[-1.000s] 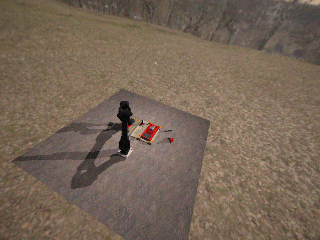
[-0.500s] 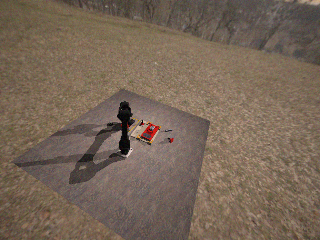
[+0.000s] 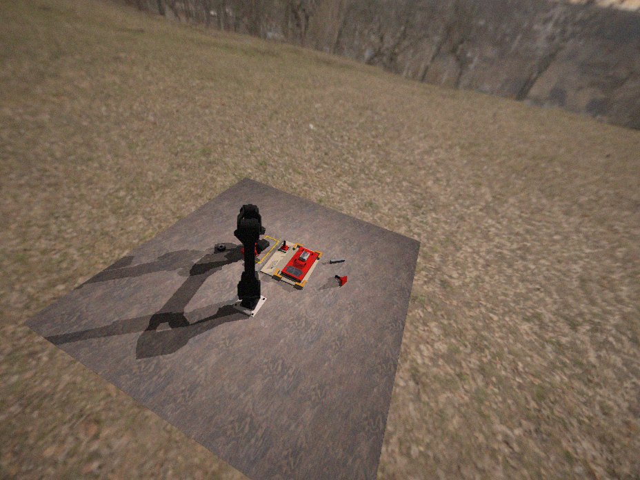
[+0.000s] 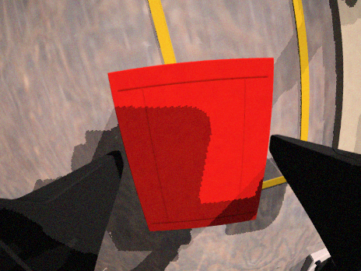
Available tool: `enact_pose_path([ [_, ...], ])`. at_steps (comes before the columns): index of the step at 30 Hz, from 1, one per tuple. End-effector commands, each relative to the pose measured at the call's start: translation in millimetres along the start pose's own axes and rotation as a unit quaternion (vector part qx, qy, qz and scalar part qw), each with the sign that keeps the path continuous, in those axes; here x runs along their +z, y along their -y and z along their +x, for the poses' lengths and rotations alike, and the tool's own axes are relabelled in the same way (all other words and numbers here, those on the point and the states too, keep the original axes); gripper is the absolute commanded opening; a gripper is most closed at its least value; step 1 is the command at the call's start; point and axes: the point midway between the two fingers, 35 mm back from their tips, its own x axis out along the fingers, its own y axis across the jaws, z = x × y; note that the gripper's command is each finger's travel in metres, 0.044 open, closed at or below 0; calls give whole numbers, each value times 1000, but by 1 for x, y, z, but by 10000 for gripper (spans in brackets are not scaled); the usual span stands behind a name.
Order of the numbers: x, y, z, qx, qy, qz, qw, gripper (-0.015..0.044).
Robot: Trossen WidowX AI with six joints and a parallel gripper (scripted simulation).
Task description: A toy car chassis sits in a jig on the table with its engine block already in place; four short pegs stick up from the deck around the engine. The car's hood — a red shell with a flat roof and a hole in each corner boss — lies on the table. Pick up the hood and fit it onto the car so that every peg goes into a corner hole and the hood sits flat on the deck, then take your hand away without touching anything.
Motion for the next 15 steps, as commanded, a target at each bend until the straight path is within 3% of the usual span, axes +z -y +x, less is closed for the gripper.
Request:
enact_pose_path([
  [1, 0, 0, 3, 1, -1, -2, 1000, 440],
  [5, 0, 0, 0, 0, 0, 0, 1000, 335],
  [15, 0, 0, 1, 0, -1, 0, 1000, 249],
])
